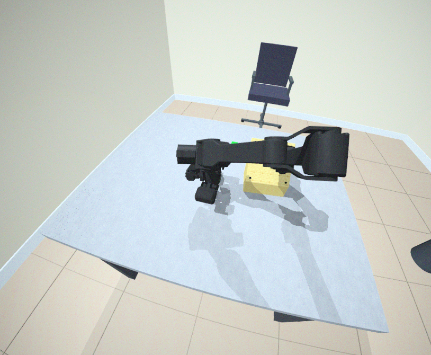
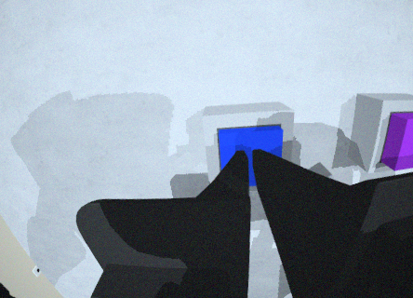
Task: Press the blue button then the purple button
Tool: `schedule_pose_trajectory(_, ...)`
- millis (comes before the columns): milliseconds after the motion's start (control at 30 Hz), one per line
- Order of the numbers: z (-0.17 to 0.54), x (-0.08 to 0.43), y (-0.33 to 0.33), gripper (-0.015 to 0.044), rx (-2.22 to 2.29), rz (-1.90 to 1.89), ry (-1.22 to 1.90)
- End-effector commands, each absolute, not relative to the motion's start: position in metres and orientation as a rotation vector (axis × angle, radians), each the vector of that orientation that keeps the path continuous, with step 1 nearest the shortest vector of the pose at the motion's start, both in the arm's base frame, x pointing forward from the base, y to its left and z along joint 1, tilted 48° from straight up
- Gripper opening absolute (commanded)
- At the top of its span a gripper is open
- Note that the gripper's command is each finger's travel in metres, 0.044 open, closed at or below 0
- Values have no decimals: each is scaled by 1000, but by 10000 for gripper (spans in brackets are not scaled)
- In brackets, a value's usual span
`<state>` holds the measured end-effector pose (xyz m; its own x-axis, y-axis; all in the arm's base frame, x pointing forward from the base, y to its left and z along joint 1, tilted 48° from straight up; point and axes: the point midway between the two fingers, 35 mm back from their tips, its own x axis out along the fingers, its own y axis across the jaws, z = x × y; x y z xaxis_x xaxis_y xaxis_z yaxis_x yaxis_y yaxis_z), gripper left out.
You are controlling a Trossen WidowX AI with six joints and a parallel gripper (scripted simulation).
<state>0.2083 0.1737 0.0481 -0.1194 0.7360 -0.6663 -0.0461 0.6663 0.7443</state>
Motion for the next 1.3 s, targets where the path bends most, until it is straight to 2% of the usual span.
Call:
schedule_pose_trajectory(0, 46, 207, 174, 20, 593, 730, 1571)
schedule_pose_trajectory(367, 49, 208, 172, 20, 588, 735, 1564)
schedule_pose_trajectory(900, 109, 219, 104, 20, 590, 727, 1572)
schedule_pose_trajectory(1133, 40, 228, 41, 20, 585, 720, 1573)
schedule_pose_trajectory(1267, 32, 227, 33, 20, 587, 724, 1572)
